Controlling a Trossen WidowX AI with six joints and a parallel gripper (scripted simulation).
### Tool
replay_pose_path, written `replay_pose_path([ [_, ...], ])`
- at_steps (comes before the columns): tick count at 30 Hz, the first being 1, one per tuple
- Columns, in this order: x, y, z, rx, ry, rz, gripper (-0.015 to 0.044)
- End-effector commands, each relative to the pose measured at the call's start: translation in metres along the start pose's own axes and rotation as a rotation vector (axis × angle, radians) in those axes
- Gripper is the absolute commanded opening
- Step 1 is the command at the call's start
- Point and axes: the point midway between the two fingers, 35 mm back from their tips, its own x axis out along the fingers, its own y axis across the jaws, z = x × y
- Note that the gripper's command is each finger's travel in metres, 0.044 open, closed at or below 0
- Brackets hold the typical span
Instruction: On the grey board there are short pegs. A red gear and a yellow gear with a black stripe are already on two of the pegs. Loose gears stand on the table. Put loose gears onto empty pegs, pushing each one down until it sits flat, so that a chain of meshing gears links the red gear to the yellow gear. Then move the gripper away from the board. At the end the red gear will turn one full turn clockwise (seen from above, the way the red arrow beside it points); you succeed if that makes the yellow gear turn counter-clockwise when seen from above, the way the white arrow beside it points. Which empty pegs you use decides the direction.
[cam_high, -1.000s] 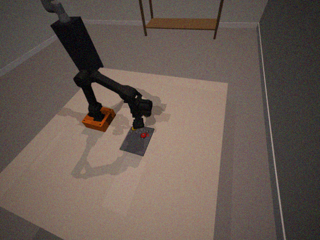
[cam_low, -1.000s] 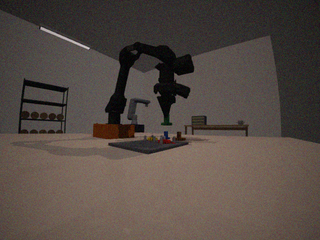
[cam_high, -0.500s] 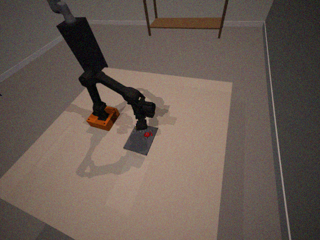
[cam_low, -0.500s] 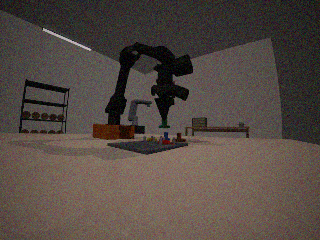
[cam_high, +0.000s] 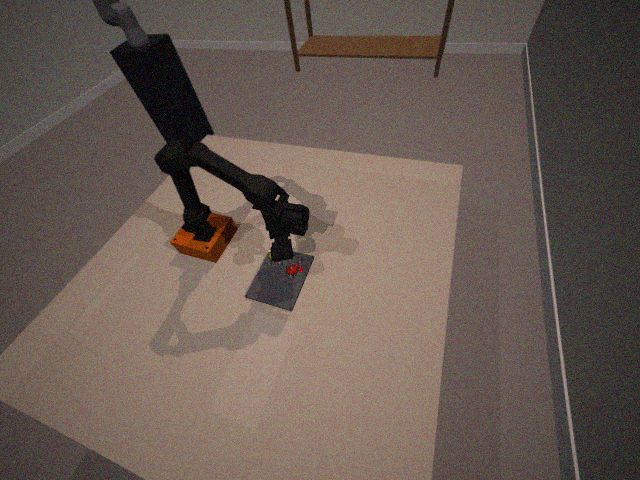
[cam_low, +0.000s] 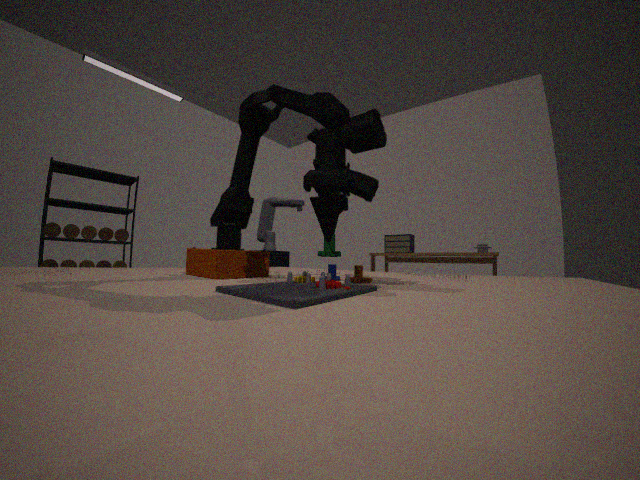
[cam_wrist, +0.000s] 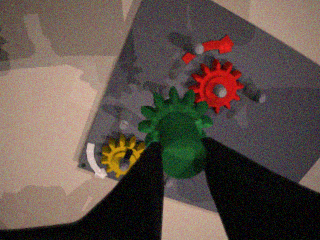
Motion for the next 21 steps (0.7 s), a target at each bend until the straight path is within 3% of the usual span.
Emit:
replay_pose_path([
  [1,0.003,0.000,0.000,-0.043,-0.002,0.002,0.0000],
  [11,0.018,0.000,0.000,-0.202,-0.002,0.002,0.0000],
  [21,0.031,0.000,0.000,-0.086,-0.001,0.002,0.0000],
])
